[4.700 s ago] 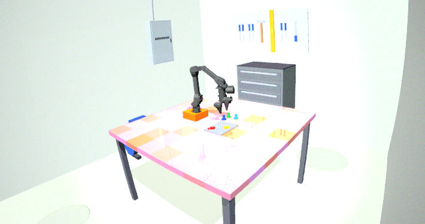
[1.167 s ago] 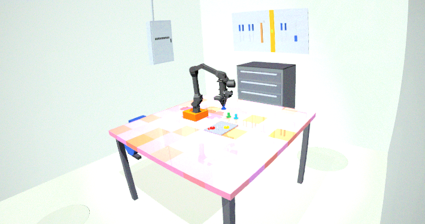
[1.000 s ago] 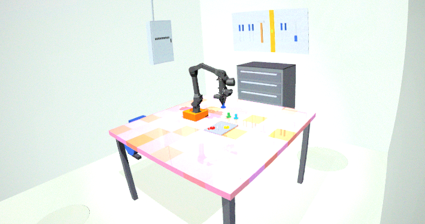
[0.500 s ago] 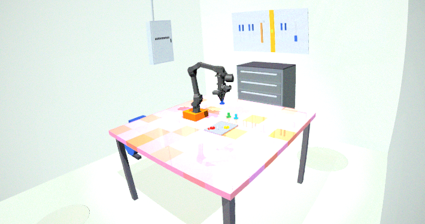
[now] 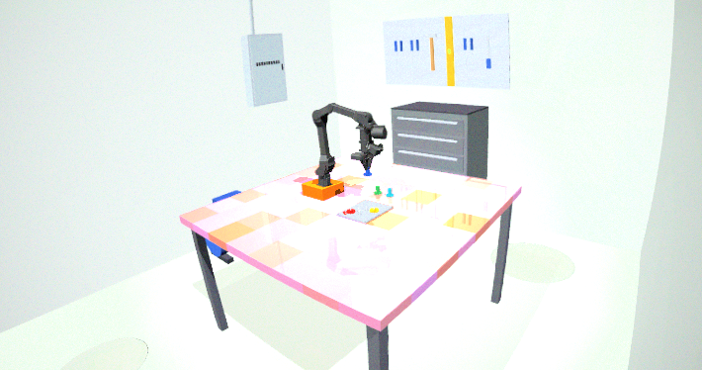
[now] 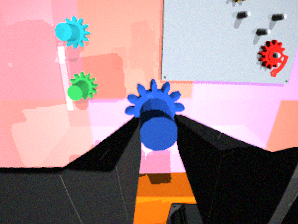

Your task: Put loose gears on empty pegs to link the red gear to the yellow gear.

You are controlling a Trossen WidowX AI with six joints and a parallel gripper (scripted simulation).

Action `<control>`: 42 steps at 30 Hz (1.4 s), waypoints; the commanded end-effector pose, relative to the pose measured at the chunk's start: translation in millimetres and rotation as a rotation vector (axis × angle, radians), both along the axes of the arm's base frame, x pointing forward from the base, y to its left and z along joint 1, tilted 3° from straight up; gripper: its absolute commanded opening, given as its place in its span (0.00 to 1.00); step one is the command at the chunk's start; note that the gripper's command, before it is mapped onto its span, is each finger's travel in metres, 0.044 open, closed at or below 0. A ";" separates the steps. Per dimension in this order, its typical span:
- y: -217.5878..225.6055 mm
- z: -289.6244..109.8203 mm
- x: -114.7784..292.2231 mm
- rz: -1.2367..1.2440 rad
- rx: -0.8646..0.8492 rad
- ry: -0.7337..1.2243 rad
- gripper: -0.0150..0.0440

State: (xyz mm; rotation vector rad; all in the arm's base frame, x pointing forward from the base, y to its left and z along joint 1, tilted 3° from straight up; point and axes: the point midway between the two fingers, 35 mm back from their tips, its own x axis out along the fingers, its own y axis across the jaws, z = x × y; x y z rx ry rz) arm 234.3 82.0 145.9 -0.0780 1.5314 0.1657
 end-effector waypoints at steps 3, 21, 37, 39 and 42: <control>-6.1 -5.4 8.1 -0.022 0.022 0.008 0.25; -36.7 -22.7 35.6 -0.014 0.013 0.001 0.25; -69.0 -38.9 55.2 0.000 -0.002 -0.007 0.25; -73.3 -41.1 57.3 0.001 -0.003 -0.007 0.25; -79.9 -44.4 60.4 0.002 -0.005 -0.007 0.25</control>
